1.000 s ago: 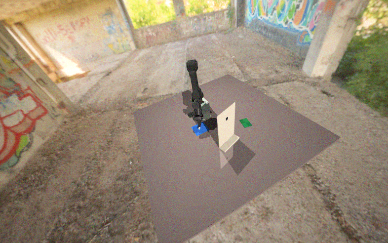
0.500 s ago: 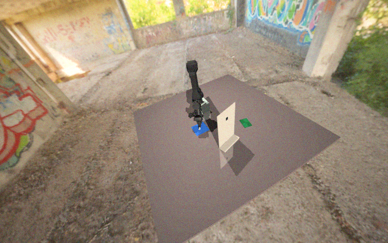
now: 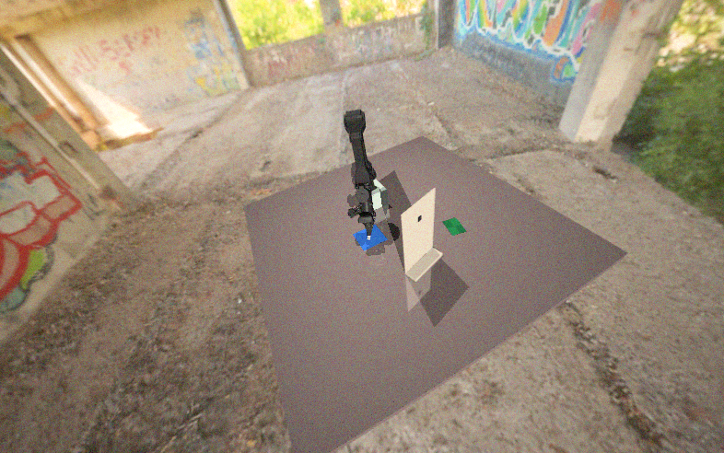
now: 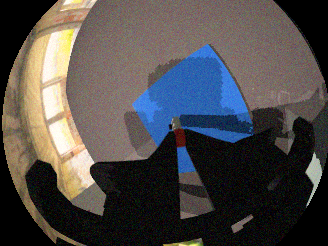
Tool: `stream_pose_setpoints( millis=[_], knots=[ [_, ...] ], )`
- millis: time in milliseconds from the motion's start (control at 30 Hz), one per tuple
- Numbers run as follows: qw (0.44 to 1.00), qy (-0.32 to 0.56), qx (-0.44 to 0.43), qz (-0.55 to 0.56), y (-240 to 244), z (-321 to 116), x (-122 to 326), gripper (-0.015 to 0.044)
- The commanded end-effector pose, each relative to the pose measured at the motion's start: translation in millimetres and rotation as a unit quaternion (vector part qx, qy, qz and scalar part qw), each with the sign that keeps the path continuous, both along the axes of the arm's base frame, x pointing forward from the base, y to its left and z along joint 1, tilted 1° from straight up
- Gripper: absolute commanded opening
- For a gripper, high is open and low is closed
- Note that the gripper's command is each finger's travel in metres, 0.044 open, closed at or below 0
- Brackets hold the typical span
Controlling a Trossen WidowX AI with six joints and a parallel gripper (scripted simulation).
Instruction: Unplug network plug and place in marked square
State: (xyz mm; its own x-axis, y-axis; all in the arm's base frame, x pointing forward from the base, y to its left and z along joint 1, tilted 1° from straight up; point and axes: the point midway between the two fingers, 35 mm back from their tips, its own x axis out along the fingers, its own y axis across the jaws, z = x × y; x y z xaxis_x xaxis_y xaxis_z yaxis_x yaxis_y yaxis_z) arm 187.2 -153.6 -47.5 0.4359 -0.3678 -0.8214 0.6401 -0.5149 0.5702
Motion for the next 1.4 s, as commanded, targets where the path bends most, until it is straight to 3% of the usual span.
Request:
stream_pose_setpoints(
  millis=[0, 67, 1367],
  knots=[
    [1.000, 0.000, 0.000, 0.000, 0, 0, 0, 0.0105],
    [1.000, 0.000, 0.000, 0.000, 0, 0, 0, 0.0156],
    [1.000, 0.000, 0.000, -0.001, 5, 14, -7, 0.0156]
  ],
)
